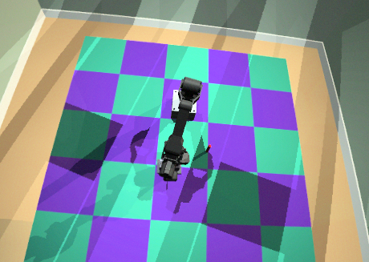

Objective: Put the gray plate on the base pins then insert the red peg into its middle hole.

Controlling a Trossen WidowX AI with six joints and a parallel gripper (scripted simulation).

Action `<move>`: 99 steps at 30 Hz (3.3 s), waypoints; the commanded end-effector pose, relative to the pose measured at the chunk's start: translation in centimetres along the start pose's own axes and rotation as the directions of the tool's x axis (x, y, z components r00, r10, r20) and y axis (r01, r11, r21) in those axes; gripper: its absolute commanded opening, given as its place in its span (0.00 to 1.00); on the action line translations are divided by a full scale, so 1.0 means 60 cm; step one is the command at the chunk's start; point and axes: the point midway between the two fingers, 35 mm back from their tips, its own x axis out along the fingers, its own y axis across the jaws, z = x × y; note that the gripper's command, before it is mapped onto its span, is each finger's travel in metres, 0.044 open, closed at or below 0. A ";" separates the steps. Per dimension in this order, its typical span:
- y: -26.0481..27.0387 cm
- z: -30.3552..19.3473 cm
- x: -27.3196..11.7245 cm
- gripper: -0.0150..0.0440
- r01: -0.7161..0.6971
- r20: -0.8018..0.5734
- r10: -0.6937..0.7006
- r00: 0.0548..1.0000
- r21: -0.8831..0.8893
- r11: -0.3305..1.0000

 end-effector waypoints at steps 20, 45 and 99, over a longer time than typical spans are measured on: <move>-0.005 -0.002 -0.197 1.00 0.003 0.005 -0.003 1.000 0.012 1.000; 0.064 0.230 -0.200 1.00 -0.018 0.019 0.000 1.000 0.984 -0.180; 0.143 0.322 -0.115 1.00 -0.004 0.021 0.004 1.000 0.391 -0.920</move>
